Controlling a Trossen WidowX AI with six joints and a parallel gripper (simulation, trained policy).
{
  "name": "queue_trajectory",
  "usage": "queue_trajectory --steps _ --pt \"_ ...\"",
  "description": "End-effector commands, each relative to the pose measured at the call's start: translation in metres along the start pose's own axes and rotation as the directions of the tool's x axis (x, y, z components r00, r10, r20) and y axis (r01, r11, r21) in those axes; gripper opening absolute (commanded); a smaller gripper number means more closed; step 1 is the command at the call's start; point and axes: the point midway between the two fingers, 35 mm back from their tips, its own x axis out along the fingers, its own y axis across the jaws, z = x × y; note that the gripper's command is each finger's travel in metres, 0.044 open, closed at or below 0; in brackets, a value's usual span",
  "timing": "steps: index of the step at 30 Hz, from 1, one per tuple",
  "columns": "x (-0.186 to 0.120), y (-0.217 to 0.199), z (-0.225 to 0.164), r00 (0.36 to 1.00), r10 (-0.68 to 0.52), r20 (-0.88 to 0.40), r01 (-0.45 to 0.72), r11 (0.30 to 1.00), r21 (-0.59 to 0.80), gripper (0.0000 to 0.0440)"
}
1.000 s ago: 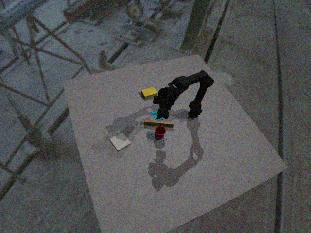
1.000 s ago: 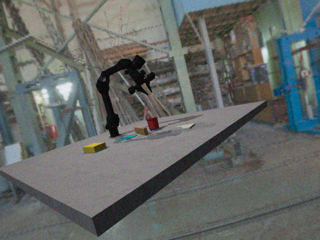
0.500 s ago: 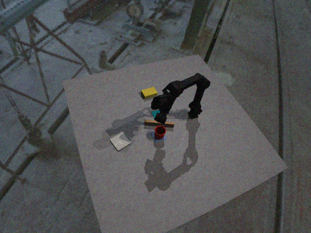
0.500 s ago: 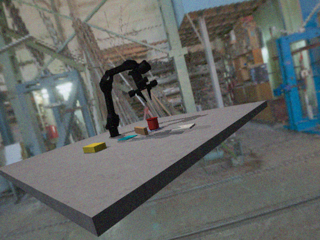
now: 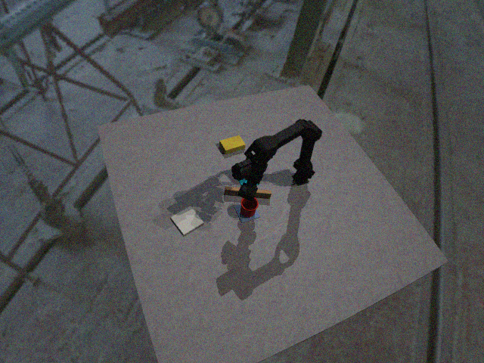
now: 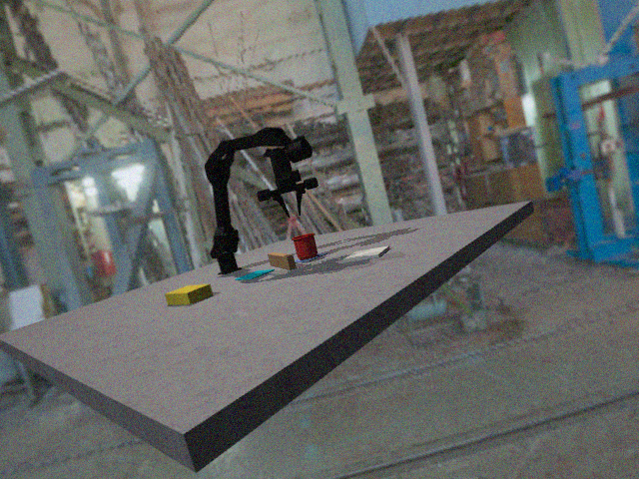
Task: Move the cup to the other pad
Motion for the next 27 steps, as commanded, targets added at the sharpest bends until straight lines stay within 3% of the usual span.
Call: queue_trajectory --steps 1,27 --pt "0.013 -0.004 -0.002 0.999 -0.049 -0.017 0.049 0.999 0.008 0.0154" --pt "0.1 -0.018 -0.018 0.978 -0.196 -0.075 0.195 0.981 -0.017 0.0172"
